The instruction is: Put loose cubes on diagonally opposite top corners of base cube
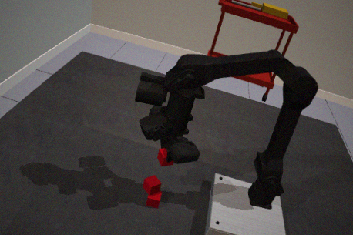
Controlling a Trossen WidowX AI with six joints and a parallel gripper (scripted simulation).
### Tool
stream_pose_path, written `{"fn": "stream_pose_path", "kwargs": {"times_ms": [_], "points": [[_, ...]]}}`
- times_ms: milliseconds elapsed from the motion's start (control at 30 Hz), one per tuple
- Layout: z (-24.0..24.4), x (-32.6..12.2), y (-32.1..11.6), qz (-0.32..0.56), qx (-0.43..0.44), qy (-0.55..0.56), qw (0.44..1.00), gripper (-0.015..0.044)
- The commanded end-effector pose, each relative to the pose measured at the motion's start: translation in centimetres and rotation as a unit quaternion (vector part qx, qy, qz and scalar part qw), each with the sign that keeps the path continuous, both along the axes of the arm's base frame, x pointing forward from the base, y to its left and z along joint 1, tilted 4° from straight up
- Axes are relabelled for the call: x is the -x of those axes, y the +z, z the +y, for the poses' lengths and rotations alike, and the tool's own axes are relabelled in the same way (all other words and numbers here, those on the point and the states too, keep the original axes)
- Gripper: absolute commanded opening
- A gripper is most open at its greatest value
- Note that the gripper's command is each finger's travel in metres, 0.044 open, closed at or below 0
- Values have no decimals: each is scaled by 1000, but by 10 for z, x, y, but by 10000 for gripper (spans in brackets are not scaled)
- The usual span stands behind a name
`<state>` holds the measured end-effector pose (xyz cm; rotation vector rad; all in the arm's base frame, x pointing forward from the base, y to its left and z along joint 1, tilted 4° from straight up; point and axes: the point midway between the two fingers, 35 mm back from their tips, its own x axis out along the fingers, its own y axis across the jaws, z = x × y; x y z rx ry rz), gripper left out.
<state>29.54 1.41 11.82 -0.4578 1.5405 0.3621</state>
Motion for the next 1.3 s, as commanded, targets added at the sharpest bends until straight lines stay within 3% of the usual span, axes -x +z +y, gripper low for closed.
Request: {"fn": "stream_pose_path", "kwargs": {"times_ms": [0,633,1267], "points": [[8,0,-1,-5,-3,-66,998,105],[38,2,-7,-20,-6,-341,940,105],[67,8,-12,-33,-8,-589,808,105]]}}
